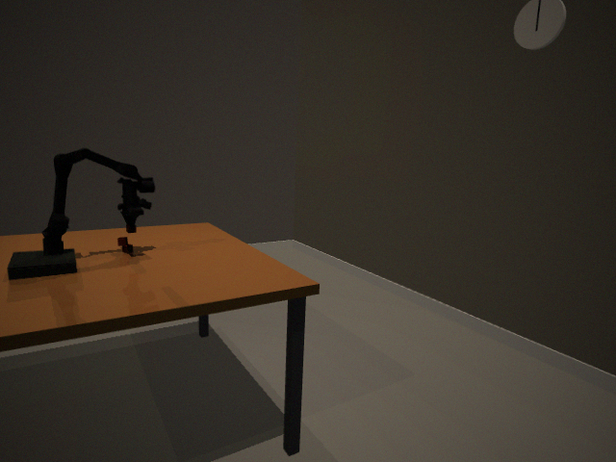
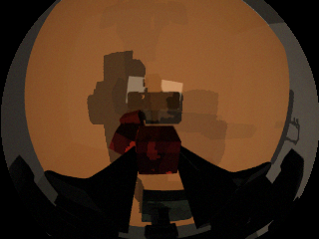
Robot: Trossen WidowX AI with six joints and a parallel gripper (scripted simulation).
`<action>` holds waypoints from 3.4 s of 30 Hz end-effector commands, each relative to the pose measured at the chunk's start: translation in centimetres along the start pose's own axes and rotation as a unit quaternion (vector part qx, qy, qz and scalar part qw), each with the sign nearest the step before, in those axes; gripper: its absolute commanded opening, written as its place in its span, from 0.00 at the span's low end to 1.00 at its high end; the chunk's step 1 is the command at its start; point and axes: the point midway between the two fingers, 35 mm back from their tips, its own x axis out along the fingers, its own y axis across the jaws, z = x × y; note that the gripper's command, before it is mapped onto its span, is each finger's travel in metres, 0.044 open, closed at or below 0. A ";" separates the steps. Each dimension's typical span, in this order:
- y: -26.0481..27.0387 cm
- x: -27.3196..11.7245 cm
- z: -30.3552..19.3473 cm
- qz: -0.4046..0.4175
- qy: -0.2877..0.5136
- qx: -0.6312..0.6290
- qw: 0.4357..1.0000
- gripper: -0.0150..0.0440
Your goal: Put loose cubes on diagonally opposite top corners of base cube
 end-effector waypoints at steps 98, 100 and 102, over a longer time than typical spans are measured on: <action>2.9 5.4 0.7 0.002 -0.004 0.243 0.970 0.60; 2.9 5.2 0.7 0.003 -0.004 0.243 0.970 0.60; 2.9 4.9 0.7 0.003 -0.004 0.243 0.970 0.60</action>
